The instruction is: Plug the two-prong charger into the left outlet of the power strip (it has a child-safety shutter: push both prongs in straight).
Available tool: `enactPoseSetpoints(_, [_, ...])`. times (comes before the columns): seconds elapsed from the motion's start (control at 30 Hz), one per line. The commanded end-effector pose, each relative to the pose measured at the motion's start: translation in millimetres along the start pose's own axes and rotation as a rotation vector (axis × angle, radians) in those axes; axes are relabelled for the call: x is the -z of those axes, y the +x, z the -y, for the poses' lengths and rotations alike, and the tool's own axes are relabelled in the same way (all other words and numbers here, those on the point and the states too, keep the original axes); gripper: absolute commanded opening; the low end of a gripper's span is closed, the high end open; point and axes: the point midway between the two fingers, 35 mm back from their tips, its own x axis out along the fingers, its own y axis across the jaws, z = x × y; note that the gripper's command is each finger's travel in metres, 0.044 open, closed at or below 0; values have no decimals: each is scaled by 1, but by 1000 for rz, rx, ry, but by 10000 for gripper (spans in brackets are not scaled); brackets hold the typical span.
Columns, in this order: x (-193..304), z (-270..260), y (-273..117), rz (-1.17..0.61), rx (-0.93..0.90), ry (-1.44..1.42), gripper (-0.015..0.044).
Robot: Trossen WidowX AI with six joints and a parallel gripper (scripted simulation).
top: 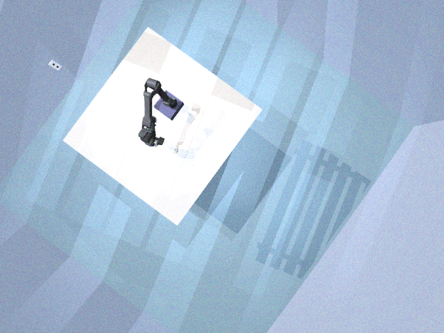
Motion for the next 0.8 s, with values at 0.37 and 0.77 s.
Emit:
enactPoseSetpoints(0.37, [56, 50, 5, -185, -5, -138, 440])
enactPoseSetpoints(0.77, [100, 80, 0, -316, -55, -226, 440])
